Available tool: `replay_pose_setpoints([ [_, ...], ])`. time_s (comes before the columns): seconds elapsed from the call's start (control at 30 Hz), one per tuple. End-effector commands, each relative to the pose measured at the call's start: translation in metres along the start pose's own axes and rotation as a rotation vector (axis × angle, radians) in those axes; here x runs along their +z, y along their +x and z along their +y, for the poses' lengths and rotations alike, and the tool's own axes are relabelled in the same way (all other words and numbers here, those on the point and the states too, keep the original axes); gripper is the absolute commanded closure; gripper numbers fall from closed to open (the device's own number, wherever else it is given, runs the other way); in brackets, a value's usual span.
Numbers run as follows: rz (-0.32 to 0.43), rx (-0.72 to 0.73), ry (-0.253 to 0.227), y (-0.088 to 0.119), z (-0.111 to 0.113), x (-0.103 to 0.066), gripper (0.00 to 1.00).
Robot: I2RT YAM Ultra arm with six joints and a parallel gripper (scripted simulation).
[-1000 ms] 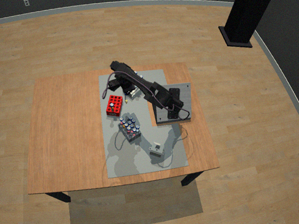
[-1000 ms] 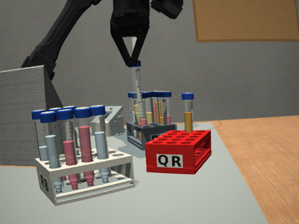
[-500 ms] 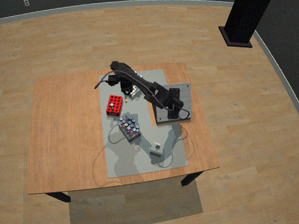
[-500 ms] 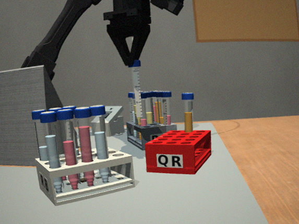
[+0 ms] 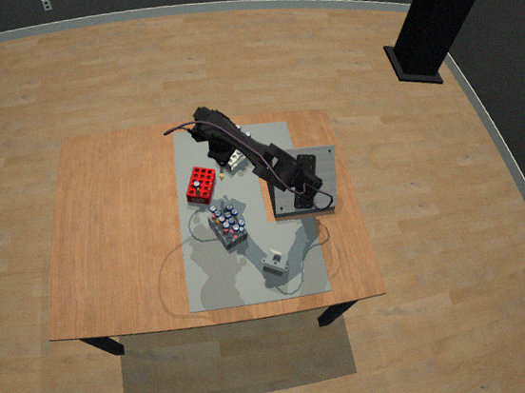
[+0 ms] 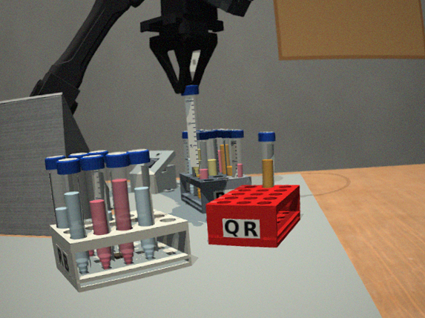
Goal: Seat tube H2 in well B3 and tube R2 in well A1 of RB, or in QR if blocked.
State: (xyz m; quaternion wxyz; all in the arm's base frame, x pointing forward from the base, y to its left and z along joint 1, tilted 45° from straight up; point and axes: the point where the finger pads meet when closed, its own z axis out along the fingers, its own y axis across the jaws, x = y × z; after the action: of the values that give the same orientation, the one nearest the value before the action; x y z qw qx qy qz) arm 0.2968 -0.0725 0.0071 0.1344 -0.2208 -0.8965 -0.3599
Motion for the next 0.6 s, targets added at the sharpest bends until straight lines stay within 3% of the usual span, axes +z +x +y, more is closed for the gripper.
replay_pose_setpoints([
  [0.0, -0.034, 0.188, -0.004, -0.0006, 0.0, -0.0113, 1.0],
  [0.57, -0.033, 0.687, -0.012, -0.0008, -0.0001, -0.0113, 1.0],
])
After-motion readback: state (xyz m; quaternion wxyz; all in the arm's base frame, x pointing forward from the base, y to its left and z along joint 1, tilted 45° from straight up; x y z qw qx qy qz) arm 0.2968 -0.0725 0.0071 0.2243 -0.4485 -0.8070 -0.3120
